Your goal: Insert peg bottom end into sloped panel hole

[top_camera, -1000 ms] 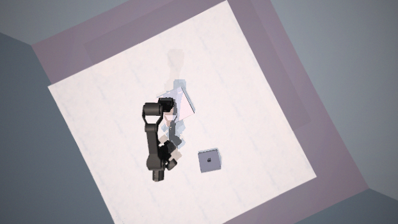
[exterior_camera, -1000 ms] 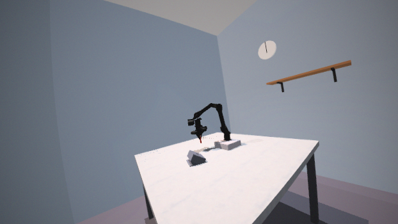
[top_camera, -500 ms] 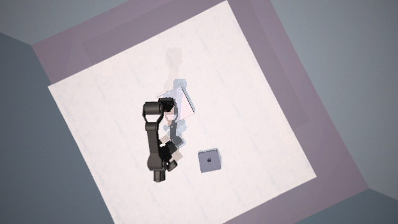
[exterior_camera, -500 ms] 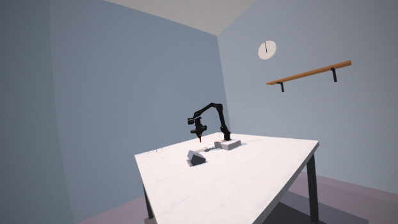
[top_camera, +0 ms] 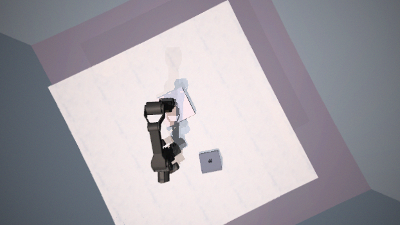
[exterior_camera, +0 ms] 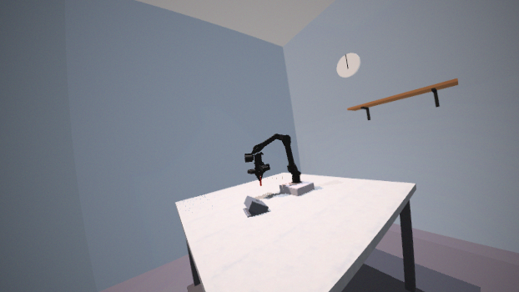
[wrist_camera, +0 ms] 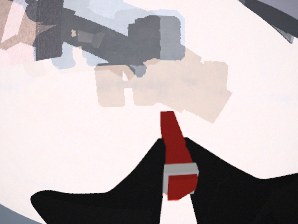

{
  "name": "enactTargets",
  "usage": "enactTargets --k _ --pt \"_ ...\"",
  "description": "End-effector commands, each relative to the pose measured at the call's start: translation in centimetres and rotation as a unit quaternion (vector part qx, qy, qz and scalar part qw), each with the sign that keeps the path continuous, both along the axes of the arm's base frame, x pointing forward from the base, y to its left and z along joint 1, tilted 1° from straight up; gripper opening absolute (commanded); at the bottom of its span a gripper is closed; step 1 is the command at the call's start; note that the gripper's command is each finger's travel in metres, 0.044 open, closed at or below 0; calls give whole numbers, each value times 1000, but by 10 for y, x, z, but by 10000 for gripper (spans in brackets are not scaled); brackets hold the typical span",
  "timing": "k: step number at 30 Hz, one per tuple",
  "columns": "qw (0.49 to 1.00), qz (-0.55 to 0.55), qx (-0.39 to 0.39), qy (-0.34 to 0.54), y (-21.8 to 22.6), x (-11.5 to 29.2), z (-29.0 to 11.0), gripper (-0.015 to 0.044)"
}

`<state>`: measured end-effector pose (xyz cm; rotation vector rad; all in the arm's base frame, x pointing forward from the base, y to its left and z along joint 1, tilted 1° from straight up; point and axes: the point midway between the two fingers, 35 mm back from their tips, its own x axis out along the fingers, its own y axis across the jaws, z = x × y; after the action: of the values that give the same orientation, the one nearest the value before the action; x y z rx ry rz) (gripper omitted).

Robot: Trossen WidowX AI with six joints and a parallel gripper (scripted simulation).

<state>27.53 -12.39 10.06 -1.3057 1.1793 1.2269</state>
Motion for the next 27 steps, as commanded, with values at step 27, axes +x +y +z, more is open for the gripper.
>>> enactTargets --k 27 --pt "994 -105 -18 -25 18 16 2 0"
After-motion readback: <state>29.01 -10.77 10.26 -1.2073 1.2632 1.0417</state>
